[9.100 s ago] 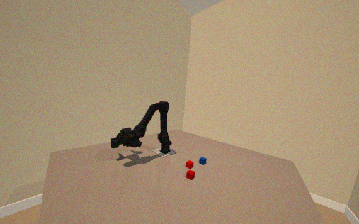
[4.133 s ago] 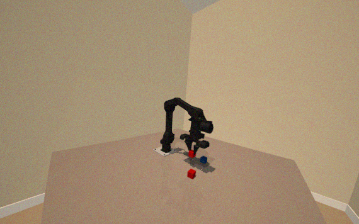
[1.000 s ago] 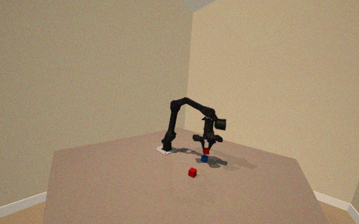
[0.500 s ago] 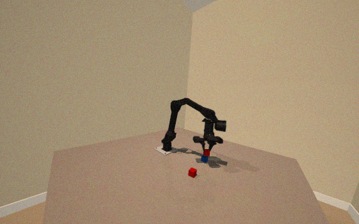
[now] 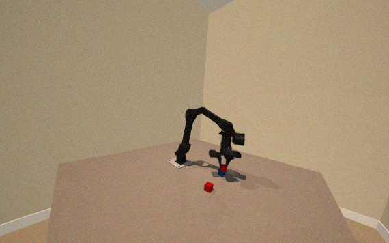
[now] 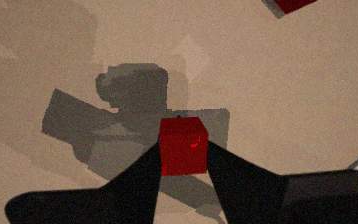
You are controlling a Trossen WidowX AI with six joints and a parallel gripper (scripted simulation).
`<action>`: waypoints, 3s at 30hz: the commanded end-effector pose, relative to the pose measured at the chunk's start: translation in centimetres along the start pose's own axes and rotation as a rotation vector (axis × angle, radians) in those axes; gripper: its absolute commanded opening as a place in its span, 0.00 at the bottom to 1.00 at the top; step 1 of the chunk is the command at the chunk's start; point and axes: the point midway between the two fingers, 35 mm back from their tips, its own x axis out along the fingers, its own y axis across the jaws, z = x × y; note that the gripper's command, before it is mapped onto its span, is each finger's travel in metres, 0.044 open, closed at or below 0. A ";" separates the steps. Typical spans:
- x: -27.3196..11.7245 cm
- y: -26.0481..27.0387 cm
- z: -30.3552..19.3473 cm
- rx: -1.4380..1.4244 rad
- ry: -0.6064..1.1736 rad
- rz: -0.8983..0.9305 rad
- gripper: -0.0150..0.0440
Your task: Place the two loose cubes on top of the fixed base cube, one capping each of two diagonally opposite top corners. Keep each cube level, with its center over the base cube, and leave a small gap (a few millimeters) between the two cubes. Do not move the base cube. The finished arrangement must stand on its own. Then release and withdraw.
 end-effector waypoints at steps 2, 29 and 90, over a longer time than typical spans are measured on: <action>0.3 0.0 -0.1 0.003 0.004 -0.005 0.43; 0.4 0.0 -0.1 -0.004 0.005 -0.005 0.43; -4.7 -4.8 7.7 0.350 -0.003 -0.012 0.70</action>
